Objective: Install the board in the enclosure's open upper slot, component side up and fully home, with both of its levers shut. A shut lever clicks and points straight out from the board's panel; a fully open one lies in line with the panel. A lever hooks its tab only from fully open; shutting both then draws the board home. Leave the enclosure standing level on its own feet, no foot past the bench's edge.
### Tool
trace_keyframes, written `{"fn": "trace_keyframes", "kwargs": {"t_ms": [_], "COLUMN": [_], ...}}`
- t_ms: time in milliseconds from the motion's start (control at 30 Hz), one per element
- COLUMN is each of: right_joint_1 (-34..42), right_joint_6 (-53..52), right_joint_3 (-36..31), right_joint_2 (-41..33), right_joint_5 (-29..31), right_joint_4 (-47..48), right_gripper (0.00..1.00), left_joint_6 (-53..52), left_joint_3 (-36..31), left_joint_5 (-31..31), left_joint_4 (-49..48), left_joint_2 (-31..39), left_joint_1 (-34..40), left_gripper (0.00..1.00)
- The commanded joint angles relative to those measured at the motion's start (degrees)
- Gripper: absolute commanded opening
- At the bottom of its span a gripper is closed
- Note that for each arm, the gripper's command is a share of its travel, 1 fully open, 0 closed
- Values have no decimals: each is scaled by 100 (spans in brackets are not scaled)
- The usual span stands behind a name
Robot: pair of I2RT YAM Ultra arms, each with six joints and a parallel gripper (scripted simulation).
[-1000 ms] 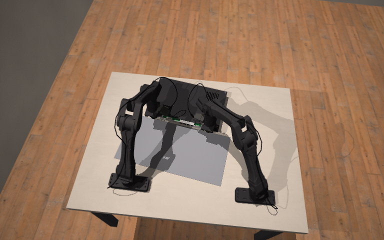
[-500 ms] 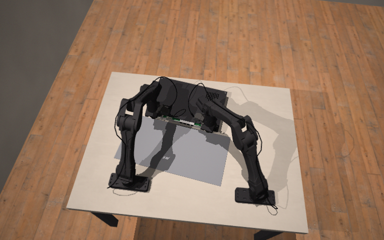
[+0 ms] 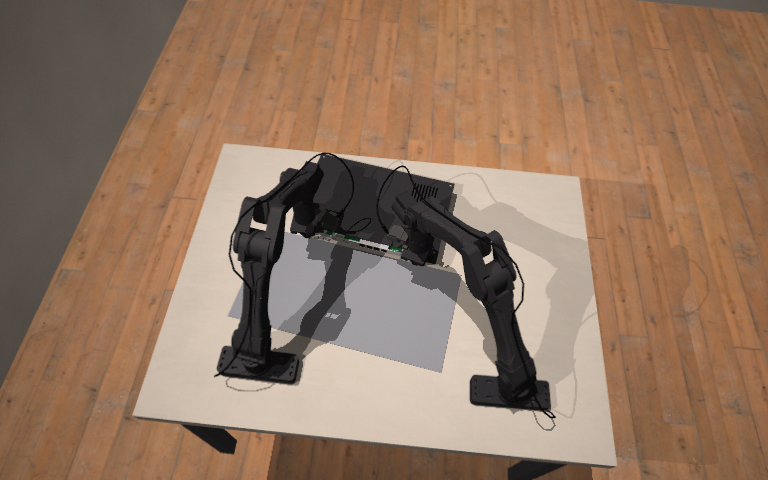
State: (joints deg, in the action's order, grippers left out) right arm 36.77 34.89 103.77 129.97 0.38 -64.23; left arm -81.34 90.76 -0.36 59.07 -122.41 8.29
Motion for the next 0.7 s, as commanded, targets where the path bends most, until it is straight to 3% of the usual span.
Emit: {"fn": "trace_keyframes", "kwargs": {"t_ms": [0,467,667], "right_joint_1": [-42,-38,-11], "right_joint_6": [-308,-342,-1074], "right_joint_3": [100,90,42], "right_joint_2": [-111,-117,-147], "right_joint_5": [-60,-16,-30], "right_joint_4": [119,126,145], "right_gripper": [4,4,4], "left_joint_6": [285,317,1036], "left_joint_3": [-27,-53,-160], "left_joint_5": [4,-1,20], "left_joint_4": [-140,-148,-180], "left_joint_2": [149,157,227], "left_joint_1": [12,17,54], "left_gripper": [4,4,4]}}
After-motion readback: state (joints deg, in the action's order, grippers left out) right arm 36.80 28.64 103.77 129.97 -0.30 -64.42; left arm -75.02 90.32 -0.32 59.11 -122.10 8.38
